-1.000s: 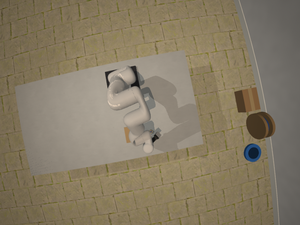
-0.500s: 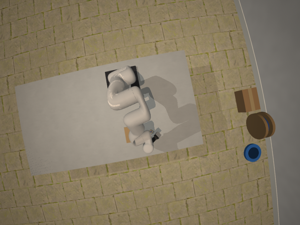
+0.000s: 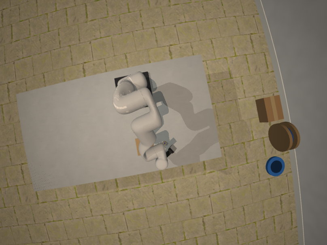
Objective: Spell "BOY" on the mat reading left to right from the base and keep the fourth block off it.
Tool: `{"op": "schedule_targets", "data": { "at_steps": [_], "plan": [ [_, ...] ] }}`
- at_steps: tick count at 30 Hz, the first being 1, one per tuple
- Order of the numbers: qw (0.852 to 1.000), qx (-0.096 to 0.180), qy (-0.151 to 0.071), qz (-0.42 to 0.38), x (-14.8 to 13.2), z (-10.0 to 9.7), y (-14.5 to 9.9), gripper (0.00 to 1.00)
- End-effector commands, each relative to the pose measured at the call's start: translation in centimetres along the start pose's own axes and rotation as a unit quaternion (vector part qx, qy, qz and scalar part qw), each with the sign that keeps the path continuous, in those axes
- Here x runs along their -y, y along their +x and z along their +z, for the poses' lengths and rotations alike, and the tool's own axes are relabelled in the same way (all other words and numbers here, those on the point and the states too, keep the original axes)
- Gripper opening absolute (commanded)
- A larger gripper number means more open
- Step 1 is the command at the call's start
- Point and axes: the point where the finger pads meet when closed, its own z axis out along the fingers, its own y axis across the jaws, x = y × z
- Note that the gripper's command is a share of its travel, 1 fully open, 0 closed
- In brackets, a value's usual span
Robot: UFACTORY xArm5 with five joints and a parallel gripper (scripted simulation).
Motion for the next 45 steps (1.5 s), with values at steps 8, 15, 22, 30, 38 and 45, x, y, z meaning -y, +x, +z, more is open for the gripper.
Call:
{"op": "schedule_targets", "data": {
  "at_steps": [8, 15, 22, 30, 38, 45],
  "plan": [
    [1.0, 0.0, 0.0, 0.0, 0.0, -4.5, 0.0, 0.21],
    [1.0, 0.0, 0.0, 0.003, 0.2, -4.5, -0.1, 0.21],
    [0.996, -0.002, -0.001, 0.085, 4.5, -4.9, -4.1, 0.21],
    [0.985, -0.005, -0.002, 0.175, 9.7, -5.1, -7.6, 0.21],
    [0.968, -0.007, -0.002, 0.25, 14.4, -5.0, -9.8, 0.21],
    [0.967, -0.007, -0.002, 0.253, 14.5, -5.0, -9.9, 0.21]
  ]
}}
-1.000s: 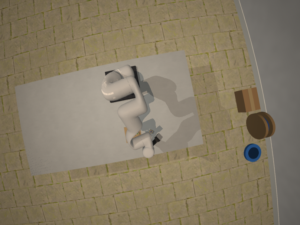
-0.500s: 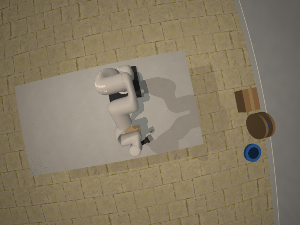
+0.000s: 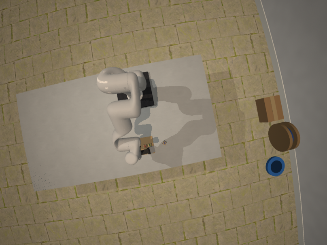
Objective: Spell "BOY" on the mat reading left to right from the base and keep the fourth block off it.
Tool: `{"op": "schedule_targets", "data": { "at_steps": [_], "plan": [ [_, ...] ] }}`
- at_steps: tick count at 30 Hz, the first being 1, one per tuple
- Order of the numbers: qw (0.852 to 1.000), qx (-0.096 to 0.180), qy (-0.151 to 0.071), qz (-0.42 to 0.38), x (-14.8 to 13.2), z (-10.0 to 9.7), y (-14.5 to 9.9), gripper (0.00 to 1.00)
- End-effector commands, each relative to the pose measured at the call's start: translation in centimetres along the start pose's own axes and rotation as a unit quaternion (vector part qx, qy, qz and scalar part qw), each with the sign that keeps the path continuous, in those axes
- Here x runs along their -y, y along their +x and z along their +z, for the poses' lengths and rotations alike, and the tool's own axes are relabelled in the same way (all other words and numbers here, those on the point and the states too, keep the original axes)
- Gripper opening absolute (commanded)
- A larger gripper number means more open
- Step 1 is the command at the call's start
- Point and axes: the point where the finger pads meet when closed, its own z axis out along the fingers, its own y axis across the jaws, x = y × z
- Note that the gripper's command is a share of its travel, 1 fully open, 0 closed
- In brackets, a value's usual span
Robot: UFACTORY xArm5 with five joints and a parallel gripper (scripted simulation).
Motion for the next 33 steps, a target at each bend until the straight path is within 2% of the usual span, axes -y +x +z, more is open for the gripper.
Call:
{"op": "schedule_targets", "data": {
  "at_steps": [1, 9, 14, 21, 23, 33],
  "plan": [
    [1.0, 0.0, -0.004, 0.007, 0.2, -0.3, -0.5, 0.21],
    [1.0, 0.0, -0.004, 0.007, 0.2, -0.1, -0.5, 0.21],
    [1.0, 0.0, -0.004, 0.007, 0.2, 0.7, -0.4, 0.21],
    [1.0, 0.0, -0.004, 0.007, 0.2, 3.5, -0.5, 0.21],
    [1.0, 0.0, -0.004, 0.007, 0.2, 3.5, -0.5, 0.21],
    [1.0, 0.0, -0.004, 0.007, 0.1, 8.0, -0.6, 0.21]
  ]
}}
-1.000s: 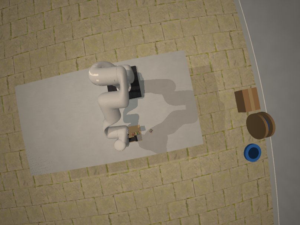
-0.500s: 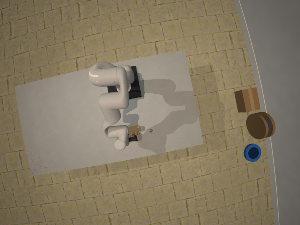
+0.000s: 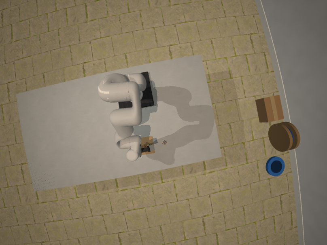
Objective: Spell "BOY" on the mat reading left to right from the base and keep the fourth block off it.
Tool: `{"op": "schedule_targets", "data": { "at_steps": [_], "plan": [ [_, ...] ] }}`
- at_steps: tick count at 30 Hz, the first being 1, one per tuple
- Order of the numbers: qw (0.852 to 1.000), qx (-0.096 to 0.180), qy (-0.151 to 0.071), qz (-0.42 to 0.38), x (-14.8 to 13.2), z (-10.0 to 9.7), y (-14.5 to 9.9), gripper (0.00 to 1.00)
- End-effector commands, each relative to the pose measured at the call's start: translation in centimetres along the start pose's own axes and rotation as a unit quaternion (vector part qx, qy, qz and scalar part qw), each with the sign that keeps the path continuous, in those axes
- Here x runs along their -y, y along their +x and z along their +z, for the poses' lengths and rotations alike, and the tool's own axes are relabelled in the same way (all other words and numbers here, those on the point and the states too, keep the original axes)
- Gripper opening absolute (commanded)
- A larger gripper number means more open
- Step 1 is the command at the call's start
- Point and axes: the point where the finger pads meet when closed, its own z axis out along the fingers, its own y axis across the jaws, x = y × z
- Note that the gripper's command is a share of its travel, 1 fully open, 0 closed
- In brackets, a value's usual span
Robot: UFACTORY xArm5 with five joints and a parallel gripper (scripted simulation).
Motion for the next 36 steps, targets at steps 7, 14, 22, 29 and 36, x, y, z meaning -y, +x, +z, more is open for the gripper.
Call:
{"op": "schedule_targets", "data": {
  "at_steps": [7, 14, 22, 29, 36],
  "plan": [
    [1.0, 0.0, -0.003, 0.0, -0.35, 3.21, -0.12, 0.21],
    [1.0, 0.0, -0.003, 0.0, -0.35, 3.42, -0.13, 0.21],
    [1.0, 0.0, -0.003, 0.0, -0.35, 3.42, -0.13, 0.21],
    [1.0, 0.0, -0.003, 0.0, -0.35, 3.42, -0.13, 0.21],
    [1.0, 0.0, -0.003, 0.0, -0.35, 3.42, -0.13, 0.21]
  ]
}}
